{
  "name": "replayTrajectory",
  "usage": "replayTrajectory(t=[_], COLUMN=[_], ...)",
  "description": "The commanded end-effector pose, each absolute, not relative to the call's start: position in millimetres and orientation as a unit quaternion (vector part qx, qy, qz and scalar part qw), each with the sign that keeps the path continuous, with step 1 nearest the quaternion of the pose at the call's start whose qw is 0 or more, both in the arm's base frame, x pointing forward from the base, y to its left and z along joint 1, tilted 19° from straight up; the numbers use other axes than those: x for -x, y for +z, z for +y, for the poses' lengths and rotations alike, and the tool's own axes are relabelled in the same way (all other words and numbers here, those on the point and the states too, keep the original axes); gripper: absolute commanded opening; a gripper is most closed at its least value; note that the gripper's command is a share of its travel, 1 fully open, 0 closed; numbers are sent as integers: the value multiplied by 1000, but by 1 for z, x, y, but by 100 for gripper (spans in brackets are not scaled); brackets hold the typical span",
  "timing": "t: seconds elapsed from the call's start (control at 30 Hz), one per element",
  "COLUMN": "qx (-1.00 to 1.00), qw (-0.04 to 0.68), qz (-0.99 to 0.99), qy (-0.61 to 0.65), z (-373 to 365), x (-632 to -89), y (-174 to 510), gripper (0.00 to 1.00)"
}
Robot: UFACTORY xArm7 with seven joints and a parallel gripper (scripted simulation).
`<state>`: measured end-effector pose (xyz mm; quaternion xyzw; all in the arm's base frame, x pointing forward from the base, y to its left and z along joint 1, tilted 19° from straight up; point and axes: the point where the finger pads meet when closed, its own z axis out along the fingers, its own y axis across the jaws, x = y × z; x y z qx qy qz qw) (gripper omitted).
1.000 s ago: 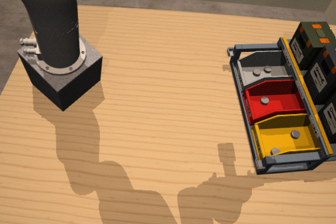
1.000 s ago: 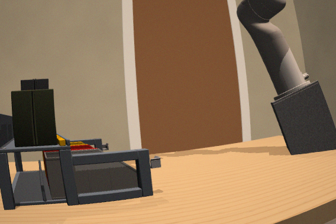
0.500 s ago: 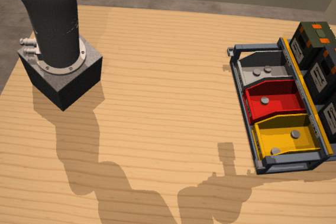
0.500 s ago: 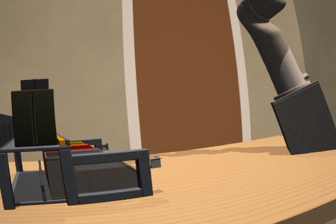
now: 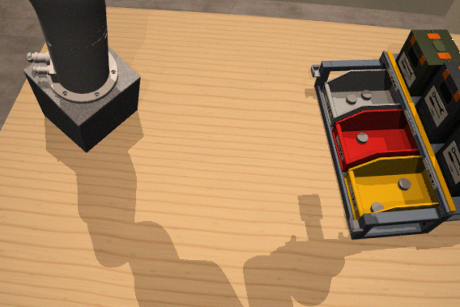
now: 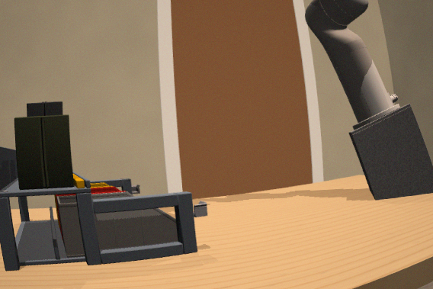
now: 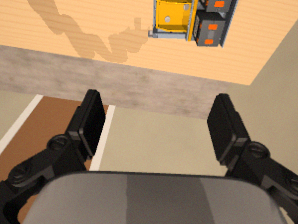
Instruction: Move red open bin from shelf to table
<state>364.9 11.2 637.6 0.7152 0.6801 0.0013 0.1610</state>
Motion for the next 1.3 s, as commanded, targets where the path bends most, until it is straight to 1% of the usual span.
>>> replayTrajectory(t=[0.0,0.1,0.27,0.67,0.83,1.23,1.27], qx=[-715,-715,-715,-715,-715,-715,-715], qw=[162,162,162,162,162,162,162], qz=[680,680,680,680,680,680,680], qy=[3,3,3,3,3,3,3], z=[12,12,0,0,-11,-11,-13], x=[-364,-364,-375,-375,-386,-386,-388], y=[639,639,591,591,545,545,536], gripper=[100,100,100,100,100,100,100])
